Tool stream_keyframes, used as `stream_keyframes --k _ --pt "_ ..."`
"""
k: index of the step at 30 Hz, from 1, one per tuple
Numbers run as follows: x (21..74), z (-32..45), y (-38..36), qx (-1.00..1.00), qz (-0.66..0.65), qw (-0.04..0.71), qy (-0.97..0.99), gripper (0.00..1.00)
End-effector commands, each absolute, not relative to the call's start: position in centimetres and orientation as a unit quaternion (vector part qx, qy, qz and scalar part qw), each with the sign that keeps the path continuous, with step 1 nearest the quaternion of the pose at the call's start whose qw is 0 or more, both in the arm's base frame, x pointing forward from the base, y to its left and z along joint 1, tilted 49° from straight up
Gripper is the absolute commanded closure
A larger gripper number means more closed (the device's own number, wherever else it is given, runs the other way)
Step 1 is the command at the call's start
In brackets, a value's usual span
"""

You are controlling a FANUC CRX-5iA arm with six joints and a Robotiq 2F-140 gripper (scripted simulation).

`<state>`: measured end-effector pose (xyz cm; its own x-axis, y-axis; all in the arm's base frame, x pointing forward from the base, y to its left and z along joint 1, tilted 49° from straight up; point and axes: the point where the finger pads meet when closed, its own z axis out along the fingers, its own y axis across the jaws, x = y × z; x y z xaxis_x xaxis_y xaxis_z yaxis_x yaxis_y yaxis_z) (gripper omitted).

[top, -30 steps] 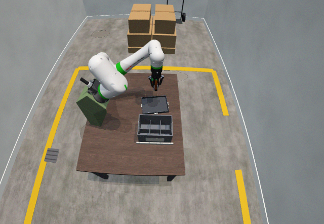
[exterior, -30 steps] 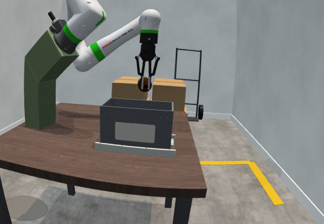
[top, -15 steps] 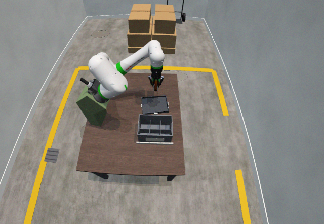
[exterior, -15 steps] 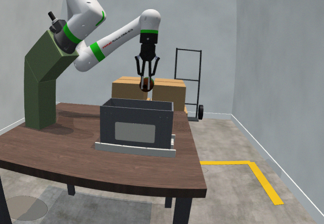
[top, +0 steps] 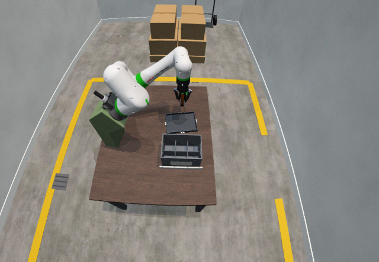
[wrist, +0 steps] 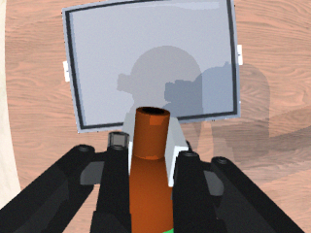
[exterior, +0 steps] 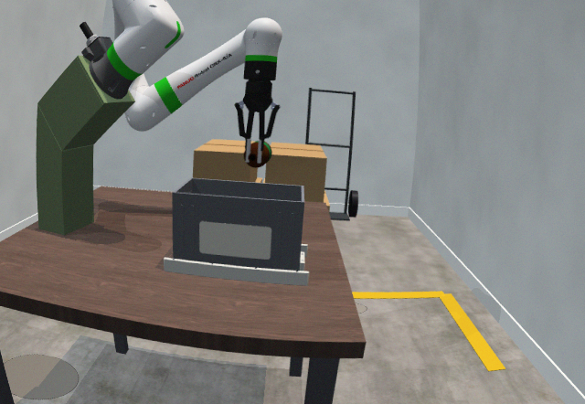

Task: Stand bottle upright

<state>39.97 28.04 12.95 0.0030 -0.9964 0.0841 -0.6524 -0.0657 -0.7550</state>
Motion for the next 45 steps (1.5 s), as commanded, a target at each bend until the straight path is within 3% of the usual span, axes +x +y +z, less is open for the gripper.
stream_keyframes --k 1,45 --pt "39.96 12.96 28.04 -0.656 -0.321 0.268 0.629 1.0" --pt "39.97 12.94 28.07 -0.651 -0.329 0.259 0.633 1.0"
